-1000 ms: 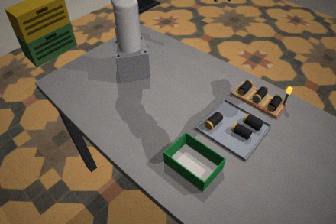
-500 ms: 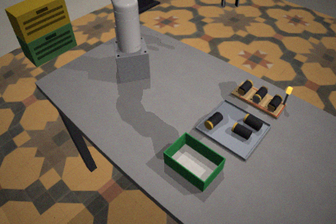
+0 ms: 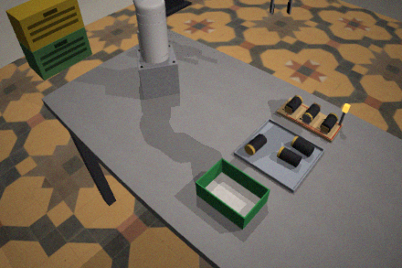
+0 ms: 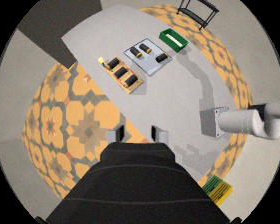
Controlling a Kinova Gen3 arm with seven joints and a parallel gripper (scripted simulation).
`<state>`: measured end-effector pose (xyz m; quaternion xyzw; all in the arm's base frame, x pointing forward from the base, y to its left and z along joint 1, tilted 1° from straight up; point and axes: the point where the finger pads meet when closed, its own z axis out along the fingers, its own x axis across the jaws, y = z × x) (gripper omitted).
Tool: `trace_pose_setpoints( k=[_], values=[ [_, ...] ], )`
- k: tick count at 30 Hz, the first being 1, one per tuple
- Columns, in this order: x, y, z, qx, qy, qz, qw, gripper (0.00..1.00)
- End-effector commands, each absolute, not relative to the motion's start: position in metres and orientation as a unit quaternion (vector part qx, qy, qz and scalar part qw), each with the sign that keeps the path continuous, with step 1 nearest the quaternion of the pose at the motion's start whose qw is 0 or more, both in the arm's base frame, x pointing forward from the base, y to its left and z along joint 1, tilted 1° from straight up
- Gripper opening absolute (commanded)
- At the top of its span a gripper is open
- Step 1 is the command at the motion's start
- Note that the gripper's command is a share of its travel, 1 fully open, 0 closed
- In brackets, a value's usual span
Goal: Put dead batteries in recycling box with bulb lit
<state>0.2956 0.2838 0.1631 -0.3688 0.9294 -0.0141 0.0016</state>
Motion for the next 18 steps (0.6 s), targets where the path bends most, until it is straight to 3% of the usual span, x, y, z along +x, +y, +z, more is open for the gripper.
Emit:
trace_pose_setpoints(
  k=[1,18],
  values=[
    [0.296,0.283,0.162,-0.368,0.93,-0.015,0.001,1.0],
    [0.336,0.276,0.143,-0.295,0.955,-0.005,-0.003,1.0]
  ],
)
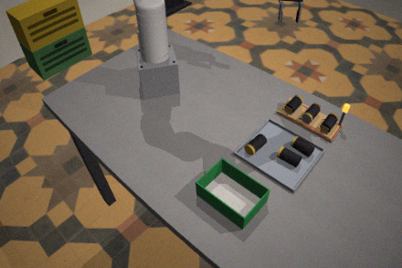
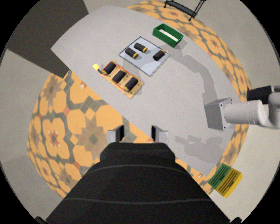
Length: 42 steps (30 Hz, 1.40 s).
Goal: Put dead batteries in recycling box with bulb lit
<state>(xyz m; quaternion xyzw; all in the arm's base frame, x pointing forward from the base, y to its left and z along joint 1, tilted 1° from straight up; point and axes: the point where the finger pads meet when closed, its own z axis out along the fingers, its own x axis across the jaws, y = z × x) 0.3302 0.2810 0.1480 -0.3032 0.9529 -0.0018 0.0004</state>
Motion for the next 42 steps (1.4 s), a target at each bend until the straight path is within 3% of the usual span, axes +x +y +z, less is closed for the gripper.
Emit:
trace_pose_setpoints(
  k=[1,42],
  values=[
    [0.336,0.276,0.143,-0.295,0.955,-0.005,-0.003,1.0],
    [0.408,0.248,0.106,-0.165,0.986,0.006,-0.004,1.0]
  ],
)
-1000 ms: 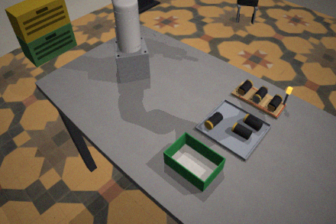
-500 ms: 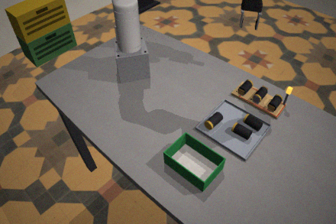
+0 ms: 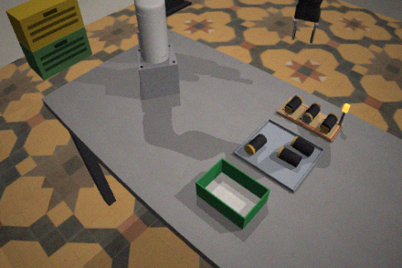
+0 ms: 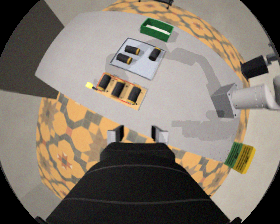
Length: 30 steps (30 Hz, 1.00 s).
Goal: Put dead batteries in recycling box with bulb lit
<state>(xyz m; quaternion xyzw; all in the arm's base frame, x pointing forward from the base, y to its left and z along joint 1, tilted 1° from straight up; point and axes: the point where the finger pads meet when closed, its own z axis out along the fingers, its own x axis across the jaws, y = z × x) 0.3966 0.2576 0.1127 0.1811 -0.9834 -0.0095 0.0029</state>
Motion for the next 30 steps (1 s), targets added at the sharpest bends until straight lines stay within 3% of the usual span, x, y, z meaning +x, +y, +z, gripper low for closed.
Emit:
trace_pose_setpoints(
  k=[1,30],
  values=[
    [0.408,0.248,0.106,0.165,-0.986,-0.006,0.004,1.0],
    [0.437,0.231,0.089,0.112,-0.994,-0.009,0.002,1.0]
  ],
)
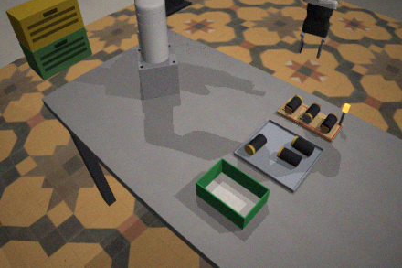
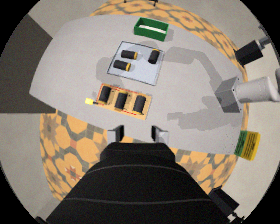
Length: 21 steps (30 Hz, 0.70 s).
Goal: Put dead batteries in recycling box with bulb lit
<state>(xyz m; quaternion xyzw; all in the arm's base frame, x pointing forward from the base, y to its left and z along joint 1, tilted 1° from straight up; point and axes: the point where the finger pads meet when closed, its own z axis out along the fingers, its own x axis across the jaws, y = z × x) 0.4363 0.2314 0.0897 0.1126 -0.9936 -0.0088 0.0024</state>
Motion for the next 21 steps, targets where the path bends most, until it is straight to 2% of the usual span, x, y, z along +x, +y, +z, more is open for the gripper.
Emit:
trace_pose_setpoints(
  k=[1,2,21],
  values=[
    [0.437,0.231,0.089,0.112,-0.994,-0.009,0.002,1.0],
    [0.45,0.222,0.082,0.088,-0.996,-0.009,0.001,1.0],
    [0.471,0.205,0.069,0.049,-0.999,-0.01,-0.001,1.0]
  ],
)
